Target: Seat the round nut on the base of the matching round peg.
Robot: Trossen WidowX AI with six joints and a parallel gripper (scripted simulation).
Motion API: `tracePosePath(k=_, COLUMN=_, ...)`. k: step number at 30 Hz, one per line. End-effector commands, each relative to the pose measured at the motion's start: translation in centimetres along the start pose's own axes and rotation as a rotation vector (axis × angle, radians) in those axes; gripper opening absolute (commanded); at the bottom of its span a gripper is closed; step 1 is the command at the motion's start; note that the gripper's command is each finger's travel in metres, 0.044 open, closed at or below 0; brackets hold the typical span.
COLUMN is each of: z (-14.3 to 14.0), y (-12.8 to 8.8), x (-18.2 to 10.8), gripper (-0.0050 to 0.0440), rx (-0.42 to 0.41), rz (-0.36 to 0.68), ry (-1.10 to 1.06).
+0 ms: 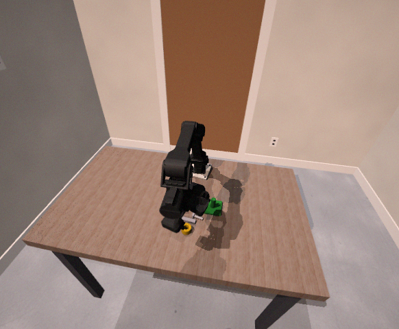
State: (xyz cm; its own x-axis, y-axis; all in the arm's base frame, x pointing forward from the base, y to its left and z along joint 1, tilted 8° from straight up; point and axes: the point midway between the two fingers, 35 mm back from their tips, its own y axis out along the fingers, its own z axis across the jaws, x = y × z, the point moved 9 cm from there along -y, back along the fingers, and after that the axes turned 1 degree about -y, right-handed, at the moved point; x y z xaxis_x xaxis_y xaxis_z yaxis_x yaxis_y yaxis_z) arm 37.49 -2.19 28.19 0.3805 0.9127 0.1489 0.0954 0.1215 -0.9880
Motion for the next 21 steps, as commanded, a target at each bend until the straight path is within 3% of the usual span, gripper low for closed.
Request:
tracePosePath(k=1, z=0.26, y=-0.97, x=0.05, gripper=0.0400, rx=-0.028, rz=-0.009, ry=-0.004)
tracePosePath(k=17, z=0.26, y=-0.97, x=0.05, gripper=0.0400, rx=-0.028, rz=-0.009, ry=-0.004)
tracePosePath(k=21, z=0.37, y=-0.47, x=-0.05, gripper=0.0320, rx=-0.034, rz=-0.002, ry=0.110)
